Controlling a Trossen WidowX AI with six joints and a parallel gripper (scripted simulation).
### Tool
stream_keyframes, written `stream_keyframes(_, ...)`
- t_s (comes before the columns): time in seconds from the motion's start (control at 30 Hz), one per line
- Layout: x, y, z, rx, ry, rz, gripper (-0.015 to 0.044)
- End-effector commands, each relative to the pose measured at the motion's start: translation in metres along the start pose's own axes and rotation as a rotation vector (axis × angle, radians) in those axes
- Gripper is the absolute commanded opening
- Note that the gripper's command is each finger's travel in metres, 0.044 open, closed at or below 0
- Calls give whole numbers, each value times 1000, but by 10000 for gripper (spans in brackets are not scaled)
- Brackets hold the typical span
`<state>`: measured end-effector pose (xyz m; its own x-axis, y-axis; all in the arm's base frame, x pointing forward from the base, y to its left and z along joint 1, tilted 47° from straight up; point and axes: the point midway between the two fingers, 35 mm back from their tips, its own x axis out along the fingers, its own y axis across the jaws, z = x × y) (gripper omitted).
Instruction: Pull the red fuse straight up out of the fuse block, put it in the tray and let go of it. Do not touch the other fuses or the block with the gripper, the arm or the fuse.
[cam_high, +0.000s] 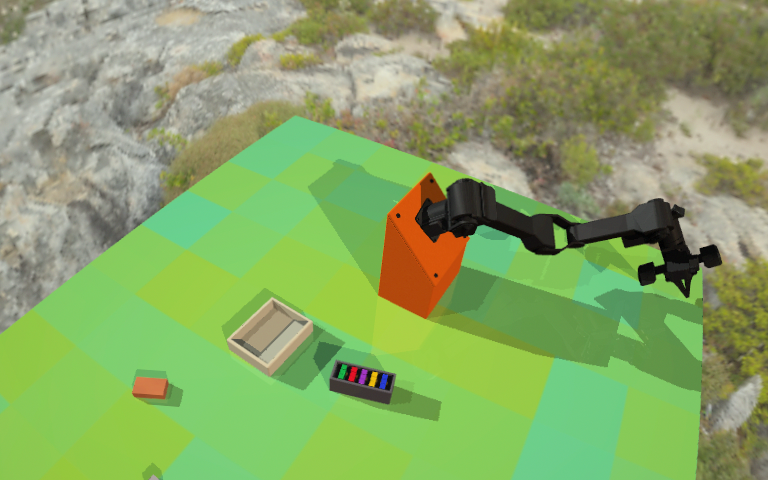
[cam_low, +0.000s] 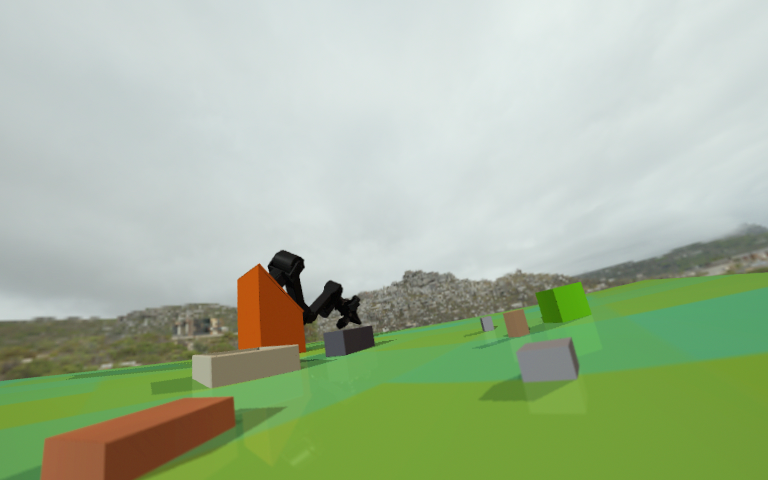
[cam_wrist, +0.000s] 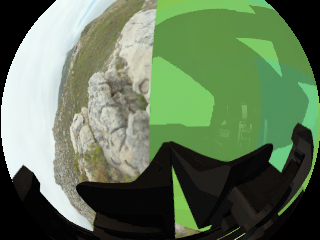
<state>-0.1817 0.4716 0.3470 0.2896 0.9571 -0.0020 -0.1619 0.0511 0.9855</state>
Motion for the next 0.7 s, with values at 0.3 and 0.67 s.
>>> stream_keyframes(0.3, -29, 27, 7, 12, 8, 9, 26)
stream_keyframes(0.67, -106, 159, 98, 592, 61, 328, 66)
